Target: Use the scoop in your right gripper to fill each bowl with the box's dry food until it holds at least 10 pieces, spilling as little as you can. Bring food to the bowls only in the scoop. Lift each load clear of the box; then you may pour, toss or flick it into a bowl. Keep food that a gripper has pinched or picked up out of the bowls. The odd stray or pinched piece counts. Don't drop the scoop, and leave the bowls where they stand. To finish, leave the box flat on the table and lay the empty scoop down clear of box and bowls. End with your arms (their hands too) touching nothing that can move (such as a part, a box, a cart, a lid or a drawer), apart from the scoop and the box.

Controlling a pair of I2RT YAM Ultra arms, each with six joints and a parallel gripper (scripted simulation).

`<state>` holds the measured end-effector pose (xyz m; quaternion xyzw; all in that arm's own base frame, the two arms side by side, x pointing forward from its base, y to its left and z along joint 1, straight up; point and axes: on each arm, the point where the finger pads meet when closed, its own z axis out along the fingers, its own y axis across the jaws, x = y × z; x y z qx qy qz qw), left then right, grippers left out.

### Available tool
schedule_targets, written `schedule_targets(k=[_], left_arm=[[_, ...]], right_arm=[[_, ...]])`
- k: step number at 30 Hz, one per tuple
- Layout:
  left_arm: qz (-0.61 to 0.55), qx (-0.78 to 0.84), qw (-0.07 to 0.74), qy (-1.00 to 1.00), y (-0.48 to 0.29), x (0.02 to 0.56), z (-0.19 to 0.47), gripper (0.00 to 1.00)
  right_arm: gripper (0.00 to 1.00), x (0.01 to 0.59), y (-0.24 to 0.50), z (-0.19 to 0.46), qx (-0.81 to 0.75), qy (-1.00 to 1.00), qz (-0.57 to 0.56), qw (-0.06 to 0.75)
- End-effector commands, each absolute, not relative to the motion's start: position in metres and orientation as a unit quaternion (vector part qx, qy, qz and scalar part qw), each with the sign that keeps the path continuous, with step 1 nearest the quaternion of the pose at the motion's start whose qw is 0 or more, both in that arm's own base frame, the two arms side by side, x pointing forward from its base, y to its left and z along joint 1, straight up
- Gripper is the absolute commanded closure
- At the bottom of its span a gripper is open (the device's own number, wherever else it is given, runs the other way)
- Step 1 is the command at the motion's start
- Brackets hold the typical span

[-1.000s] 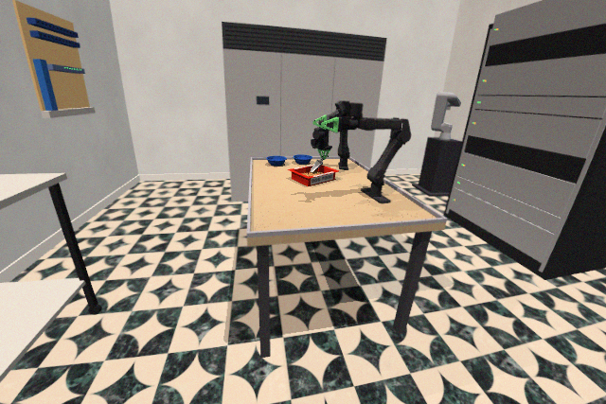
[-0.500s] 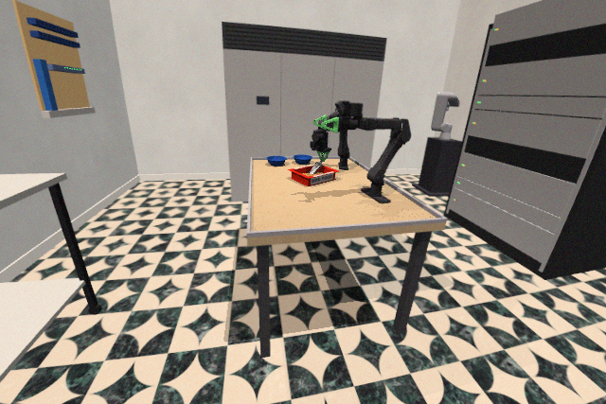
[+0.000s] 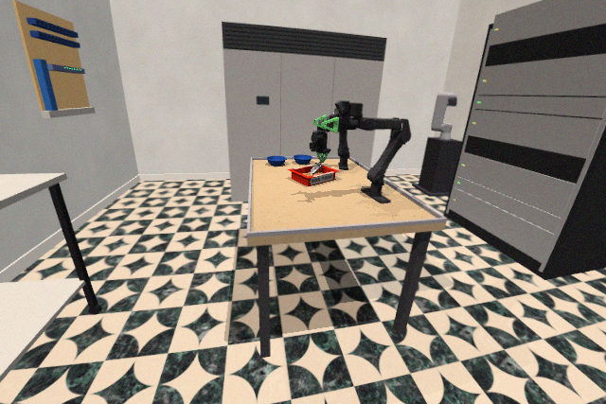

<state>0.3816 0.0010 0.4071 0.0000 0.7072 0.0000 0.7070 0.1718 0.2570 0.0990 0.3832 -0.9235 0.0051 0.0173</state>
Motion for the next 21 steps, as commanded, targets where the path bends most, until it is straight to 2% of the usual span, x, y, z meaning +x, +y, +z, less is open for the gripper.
schedule_targets(k=[1, 21], left_arm=[[0.0, 0.0, 0.717, 0.697, 0.001, 0.378, 0.419, 0.0], [0.0, 0.0, 0.717, 0.697, 0.001, 0.378, 0.419, 0.0]], right_arm=[[1.0, 0.184, 0.267, 0.104, 0.382, -0.924, -0.005, 0.002], [1.0, 0.193, 0.275, 0.098, 0.381, -0.924, -0.001, 0.011]])
